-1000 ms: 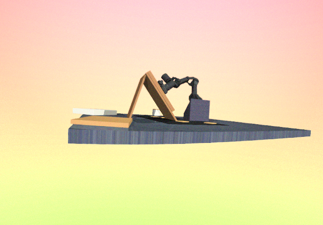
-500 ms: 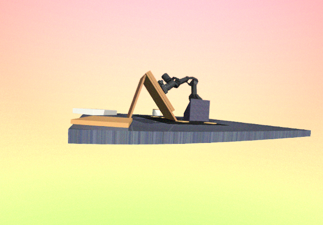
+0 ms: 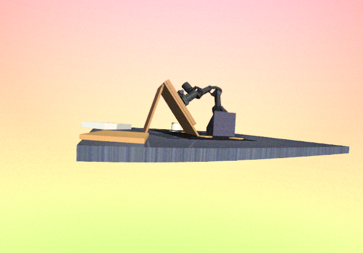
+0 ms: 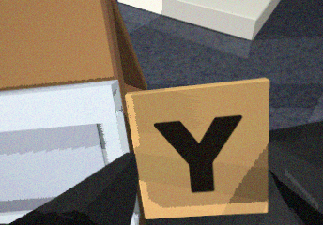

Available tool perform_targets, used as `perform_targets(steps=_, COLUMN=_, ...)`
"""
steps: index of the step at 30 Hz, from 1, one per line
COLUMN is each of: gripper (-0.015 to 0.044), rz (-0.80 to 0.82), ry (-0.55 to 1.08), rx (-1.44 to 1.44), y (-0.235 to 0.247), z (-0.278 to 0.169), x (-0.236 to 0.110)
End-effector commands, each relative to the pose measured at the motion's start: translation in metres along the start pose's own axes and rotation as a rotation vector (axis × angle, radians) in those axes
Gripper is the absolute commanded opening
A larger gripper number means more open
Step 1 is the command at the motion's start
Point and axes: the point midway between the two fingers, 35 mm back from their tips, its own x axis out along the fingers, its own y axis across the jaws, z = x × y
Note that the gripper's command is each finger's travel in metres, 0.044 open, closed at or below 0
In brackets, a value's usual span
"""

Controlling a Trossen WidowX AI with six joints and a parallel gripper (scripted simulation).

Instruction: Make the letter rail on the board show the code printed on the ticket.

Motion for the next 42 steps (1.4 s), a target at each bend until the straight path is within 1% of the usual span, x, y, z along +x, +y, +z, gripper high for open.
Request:
perform_targets(steps=1, gripper=0.0, rz=-0.003, ry=0.003, rx=0.003, y=0.003, z=-0.001, x=0.001)
perform_targets(steps=42, gripper=0.0, rz=-0.003, ry=0.003, rx=0.004, y=0.023, z=-0.001, x=0.001)
